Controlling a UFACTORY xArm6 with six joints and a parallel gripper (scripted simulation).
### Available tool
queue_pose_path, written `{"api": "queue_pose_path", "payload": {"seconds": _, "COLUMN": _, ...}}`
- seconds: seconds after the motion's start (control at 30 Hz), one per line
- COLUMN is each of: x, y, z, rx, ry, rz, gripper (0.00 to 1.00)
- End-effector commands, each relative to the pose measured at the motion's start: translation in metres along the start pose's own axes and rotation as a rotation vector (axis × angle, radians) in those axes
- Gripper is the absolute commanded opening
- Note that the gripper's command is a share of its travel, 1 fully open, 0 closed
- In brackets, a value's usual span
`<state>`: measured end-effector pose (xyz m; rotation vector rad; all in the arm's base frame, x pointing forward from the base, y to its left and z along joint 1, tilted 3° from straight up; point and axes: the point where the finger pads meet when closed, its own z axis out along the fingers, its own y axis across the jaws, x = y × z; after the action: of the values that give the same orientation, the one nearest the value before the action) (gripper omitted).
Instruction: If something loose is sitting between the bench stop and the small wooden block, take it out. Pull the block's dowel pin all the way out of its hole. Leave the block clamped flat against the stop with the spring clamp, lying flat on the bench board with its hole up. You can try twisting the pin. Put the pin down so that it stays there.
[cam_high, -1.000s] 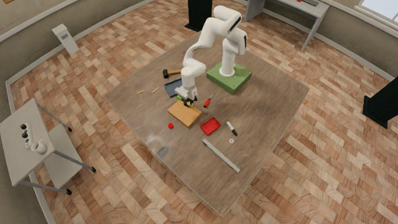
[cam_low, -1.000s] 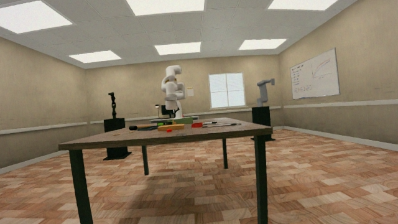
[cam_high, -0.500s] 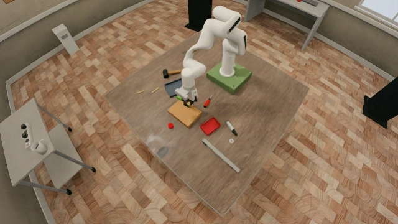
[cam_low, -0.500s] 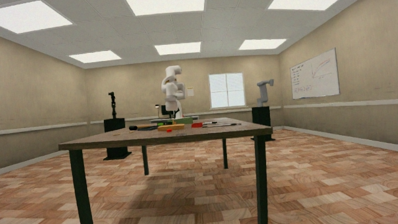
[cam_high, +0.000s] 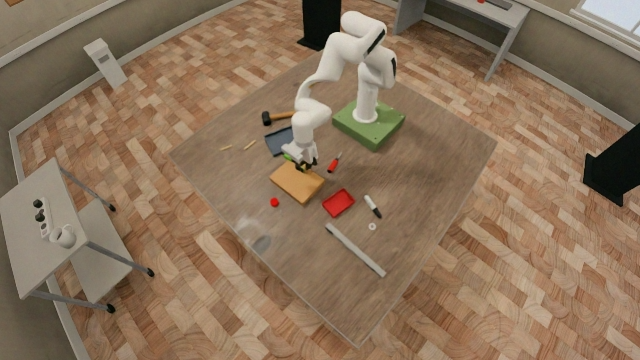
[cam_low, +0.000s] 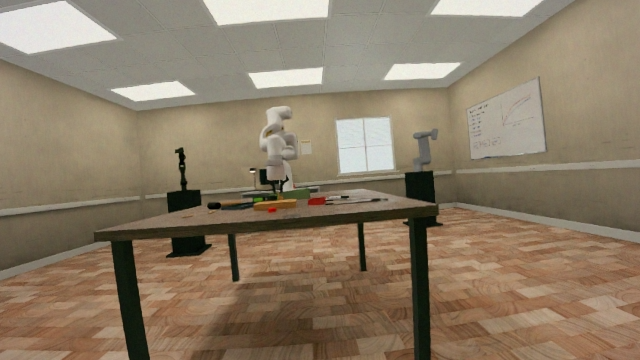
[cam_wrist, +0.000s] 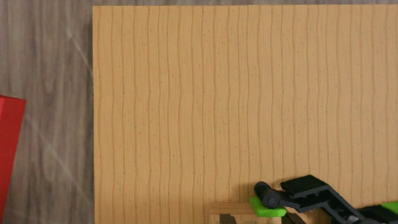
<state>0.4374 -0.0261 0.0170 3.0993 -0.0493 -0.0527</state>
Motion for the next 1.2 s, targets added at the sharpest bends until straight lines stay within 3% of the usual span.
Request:
{"api": "queue_pose_path", "payload": {"seconds": 0.0, "x": 0.0024, "y": 0.0, "z": 0.0008, "rx": 0.0, "ry": 0.007, "rz": 0.0, "gripper": 0.28}}
{"api": "queue_pose_path", "payload": {"seconds": 1.13, "x": 0.0024, "y": 0.0, "z": 0.0083, "rx": 0.0, "ry": 0.007, "rz": 0.0, "gripper": 0.28}}
{"api": "queue_pose_path", "payload": {"seconds": 1.17, "x": 0.0024, "y": 0.0, "z": 0.0083, "rx": 0.0, "ry": 0.007, "rz": 0.0, "gripper": 0.21}}
